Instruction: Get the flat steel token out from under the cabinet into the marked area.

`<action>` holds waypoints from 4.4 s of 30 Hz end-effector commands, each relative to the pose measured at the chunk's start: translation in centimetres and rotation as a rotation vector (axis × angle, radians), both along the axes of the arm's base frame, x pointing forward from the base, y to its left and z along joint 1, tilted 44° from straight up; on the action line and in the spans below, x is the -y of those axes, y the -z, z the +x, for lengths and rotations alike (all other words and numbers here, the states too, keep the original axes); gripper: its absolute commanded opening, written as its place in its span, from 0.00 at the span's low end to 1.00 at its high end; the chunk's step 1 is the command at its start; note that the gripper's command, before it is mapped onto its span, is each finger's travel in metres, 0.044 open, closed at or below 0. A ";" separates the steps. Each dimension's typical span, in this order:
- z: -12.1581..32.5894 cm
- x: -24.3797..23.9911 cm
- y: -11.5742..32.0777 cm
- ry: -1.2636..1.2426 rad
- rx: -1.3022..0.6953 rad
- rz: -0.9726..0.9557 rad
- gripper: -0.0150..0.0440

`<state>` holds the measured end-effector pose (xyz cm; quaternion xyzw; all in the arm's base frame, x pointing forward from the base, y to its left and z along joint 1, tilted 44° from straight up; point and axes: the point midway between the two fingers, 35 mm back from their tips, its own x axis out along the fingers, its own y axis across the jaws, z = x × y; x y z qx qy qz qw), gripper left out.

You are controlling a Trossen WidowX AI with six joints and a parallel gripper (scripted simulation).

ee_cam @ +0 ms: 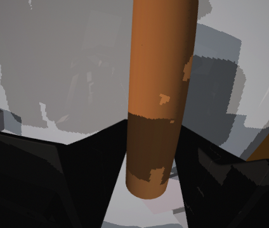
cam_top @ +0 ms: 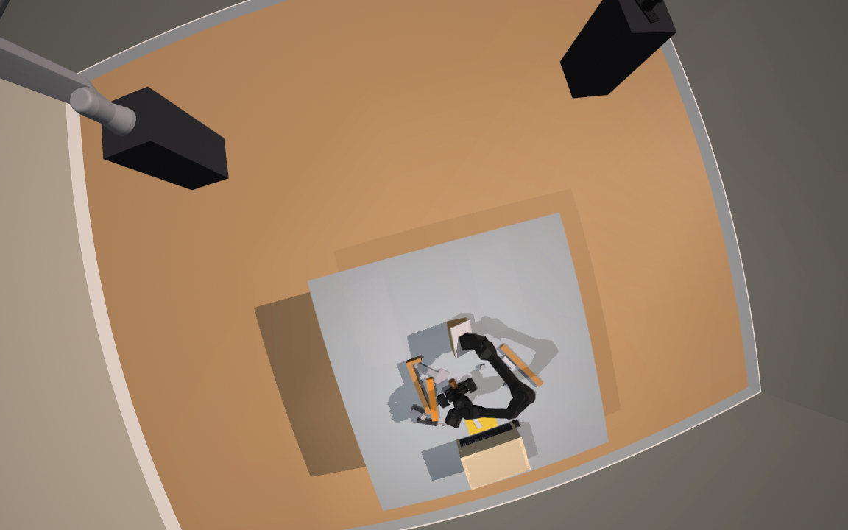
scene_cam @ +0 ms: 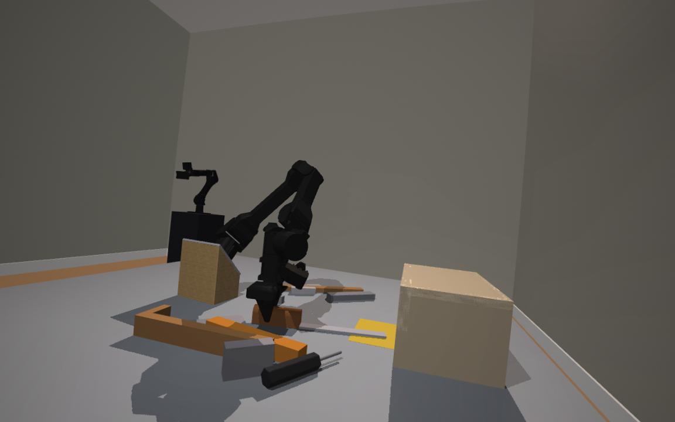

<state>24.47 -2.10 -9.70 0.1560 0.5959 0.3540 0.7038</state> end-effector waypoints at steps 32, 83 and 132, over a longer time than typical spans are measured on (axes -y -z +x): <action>0.7 3.0 2.4 -0.022 0.025 -0.008 0.25; 1.1 4.3 3.9 -0.029 0.032 -0.010 0.71; 4.5 3.6 3.1 -0.024 0.031 -0.009 0.25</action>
